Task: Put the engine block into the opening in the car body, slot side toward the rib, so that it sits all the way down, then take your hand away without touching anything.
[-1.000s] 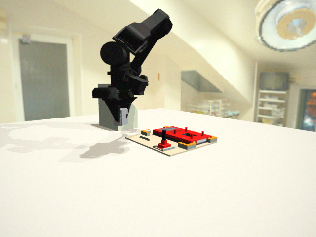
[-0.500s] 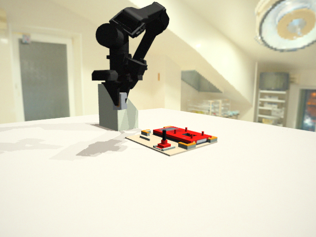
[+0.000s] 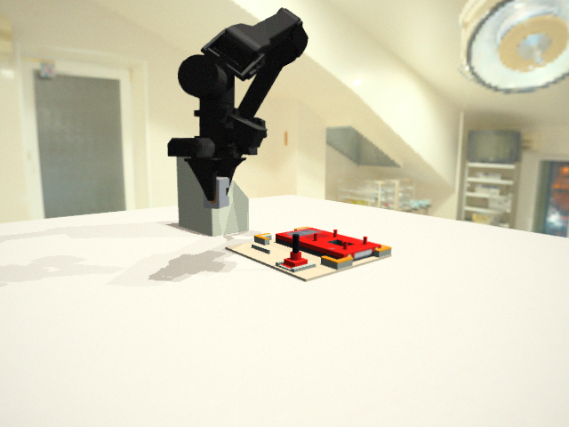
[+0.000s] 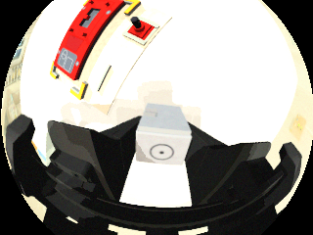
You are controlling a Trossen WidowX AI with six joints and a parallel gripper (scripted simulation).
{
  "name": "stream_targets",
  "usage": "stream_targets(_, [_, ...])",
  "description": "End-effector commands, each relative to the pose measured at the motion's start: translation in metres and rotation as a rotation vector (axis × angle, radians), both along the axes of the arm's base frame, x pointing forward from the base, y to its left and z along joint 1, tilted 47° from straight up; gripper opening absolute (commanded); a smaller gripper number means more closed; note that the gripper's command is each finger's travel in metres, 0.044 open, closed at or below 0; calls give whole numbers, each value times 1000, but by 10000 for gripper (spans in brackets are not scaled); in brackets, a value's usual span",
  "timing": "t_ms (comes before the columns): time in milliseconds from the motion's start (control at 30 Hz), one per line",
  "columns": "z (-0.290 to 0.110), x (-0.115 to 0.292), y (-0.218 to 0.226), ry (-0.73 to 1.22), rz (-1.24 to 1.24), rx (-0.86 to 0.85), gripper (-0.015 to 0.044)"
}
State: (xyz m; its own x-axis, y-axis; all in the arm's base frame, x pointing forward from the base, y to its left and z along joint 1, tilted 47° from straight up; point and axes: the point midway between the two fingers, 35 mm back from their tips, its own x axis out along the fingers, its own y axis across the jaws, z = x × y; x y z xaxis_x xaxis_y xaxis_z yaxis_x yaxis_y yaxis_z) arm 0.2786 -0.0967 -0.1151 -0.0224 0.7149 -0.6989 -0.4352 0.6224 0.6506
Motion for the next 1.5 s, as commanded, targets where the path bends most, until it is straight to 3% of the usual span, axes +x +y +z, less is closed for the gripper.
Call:
stream_targets(0, [0,2,0,19,15,-12,0])
stream_targets(767, [2,22,15,439,461,-303,0])
stream_targets(1467, [-21,23,41,442,465,-303,0])
